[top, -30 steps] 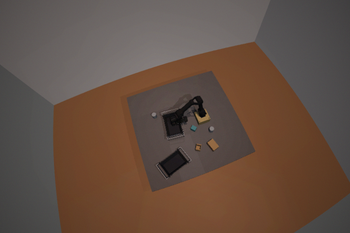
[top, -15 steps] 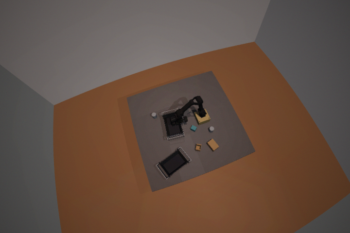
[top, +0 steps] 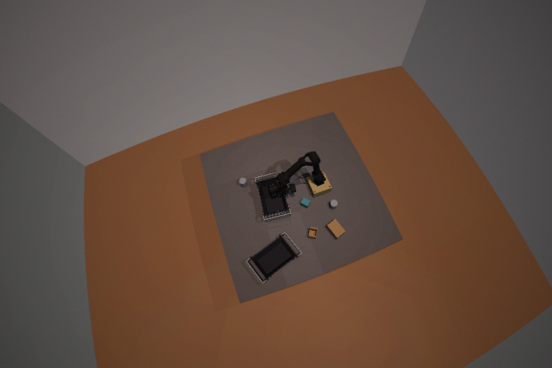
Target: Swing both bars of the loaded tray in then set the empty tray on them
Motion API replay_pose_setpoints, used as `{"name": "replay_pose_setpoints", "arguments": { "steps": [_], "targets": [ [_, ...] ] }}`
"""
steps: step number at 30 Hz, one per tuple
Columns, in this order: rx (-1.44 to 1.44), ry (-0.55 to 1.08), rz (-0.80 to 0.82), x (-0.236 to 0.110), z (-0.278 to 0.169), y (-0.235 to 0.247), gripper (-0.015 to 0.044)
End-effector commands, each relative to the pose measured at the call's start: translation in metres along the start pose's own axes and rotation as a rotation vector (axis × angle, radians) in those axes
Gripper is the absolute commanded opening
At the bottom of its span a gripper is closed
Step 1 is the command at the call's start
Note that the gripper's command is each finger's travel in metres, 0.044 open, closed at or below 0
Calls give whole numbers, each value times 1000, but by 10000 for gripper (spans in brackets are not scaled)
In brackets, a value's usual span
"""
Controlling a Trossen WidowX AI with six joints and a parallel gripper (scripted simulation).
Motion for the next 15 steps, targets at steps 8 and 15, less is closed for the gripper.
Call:
{"name": "replay_pose_setpoints", "arguments": {
  "steps": [8, 15],
  "targets": [
    [2, 3, -31, 6, 0, -6, 0],
    [2, 3, -31, 6, 0, -6, 73]
  ]
}}
Point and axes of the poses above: the point midway between the two fingers, 35 mm back from their tips, its own x axis out along the fingers, its own y axis across the jaws, z = x × y, the point moved 3 cm from there along -x, back along the fingers, and after that the axes turned 6 degrees about -x, right-handed, at the moved point
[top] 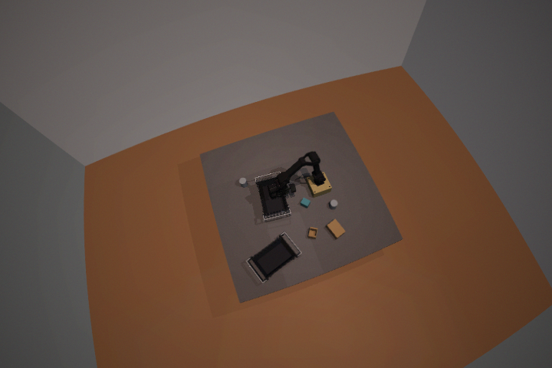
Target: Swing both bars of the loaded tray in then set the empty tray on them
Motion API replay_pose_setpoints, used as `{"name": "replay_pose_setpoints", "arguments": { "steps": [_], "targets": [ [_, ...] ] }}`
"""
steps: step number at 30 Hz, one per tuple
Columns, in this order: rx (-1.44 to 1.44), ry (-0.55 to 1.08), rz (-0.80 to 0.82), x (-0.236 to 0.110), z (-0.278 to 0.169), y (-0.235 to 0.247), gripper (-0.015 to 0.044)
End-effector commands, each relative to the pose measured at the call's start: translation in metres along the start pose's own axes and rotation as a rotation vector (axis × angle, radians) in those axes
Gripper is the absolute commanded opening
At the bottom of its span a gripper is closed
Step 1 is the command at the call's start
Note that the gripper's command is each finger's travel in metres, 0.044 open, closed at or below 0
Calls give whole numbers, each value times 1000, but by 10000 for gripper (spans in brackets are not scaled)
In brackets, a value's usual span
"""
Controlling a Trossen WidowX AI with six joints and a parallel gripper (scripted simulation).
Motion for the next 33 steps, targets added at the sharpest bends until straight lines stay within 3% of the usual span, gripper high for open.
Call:
{"name": "replay_pose_setpoints", "arguments": {
  "steps": [1, 25, 33],
  "targets": [
    [2, 3, -31, 6, 0, -6, 88],
    [2, 3, -31, 6, 0, -6, 440],
    [0, -1, -27, 2, 0, -4, 440]
  ]
}}
Point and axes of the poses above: the point midway between the two fingers, 35 mm back from their tips, its own x axis out along the fingers, its own y axis across the jaws, z = x × y, the point moved 3 cm from there along -x, back along the fingers, and after that the axes turned 6 degrees about -x, right-handed, at the moved point
